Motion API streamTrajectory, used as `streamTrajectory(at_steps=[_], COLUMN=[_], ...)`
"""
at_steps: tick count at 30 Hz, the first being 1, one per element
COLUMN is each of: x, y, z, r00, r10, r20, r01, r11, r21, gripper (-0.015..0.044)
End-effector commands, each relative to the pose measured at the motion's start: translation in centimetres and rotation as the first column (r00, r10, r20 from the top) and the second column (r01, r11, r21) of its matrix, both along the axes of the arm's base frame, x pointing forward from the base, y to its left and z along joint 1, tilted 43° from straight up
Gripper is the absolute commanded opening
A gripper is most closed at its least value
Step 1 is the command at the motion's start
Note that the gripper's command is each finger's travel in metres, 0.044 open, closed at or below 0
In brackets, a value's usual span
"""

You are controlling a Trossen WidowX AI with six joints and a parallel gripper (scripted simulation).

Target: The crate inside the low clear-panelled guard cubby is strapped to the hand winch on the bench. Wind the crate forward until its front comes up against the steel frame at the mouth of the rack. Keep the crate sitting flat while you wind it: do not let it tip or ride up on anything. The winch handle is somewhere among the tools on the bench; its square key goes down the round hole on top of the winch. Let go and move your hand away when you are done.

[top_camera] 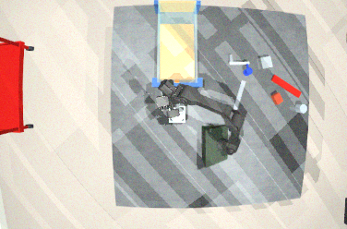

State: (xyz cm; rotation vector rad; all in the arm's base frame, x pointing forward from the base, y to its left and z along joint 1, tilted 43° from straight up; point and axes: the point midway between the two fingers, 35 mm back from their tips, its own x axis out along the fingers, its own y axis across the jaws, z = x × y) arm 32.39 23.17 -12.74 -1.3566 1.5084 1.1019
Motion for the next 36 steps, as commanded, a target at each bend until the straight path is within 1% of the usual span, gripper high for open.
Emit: streamTrajectory(at_steps=[1,36], x=[-1.3,-4.7], y=[1.6,4.1], z=[-1.3,-2.8], r00=[1.0,1.0], r10=[0.013,0.013], r20=[-0.018,-0.02], r01=[-0.013,-0.013], r11=[1.0,1.0], r21=[0.024,0.027], gripper=[0.0,0.0])
